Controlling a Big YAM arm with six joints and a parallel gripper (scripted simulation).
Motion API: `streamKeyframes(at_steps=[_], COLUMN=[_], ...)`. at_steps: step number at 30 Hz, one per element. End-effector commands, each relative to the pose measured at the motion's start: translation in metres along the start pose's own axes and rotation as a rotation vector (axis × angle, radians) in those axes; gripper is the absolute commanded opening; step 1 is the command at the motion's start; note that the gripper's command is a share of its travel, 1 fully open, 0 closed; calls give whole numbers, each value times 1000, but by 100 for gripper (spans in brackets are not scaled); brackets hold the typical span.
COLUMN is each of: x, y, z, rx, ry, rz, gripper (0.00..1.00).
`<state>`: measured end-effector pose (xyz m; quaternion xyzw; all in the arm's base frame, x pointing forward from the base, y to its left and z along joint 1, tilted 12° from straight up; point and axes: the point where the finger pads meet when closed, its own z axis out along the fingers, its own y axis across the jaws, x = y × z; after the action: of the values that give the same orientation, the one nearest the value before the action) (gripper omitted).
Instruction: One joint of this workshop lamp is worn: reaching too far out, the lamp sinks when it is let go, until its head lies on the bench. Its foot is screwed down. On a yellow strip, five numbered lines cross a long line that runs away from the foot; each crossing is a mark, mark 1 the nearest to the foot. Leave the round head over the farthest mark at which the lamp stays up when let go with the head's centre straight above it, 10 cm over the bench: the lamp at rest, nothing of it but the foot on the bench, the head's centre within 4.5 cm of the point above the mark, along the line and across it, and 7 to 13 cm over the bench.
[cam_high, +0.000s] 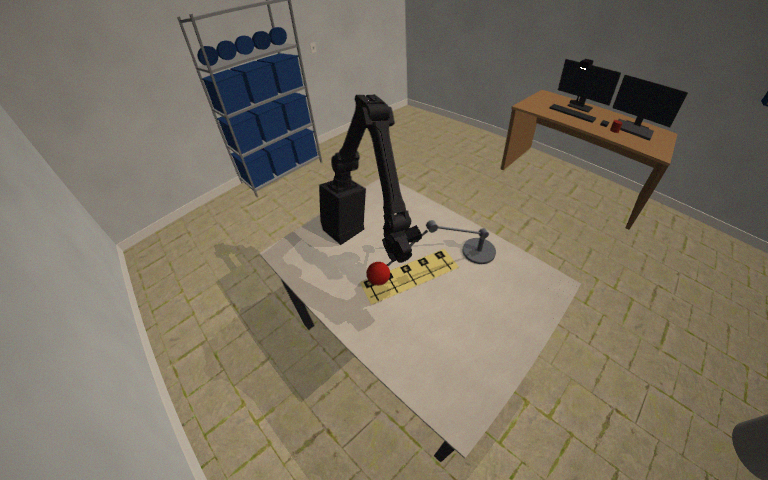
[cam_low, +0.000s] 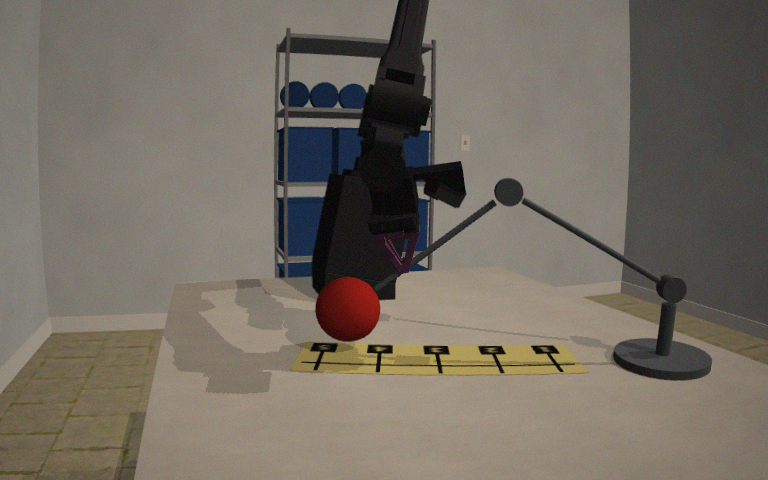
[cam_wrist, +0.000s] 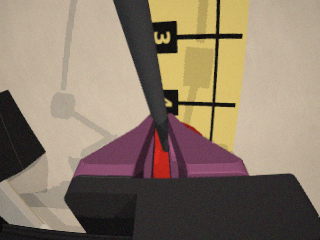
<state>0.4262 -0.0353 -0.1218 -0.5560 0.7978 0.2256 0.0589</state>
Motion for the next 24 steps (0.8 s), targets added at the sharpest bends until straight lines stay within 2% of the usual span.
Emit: streamKeyframes(at_steps=[1,24], x=[-63,-67], y=[-39,-43], z=[-31,-36], rx=[80,91], ry=[-61,-70], rz=[-39,-47], gripper=[0,0])
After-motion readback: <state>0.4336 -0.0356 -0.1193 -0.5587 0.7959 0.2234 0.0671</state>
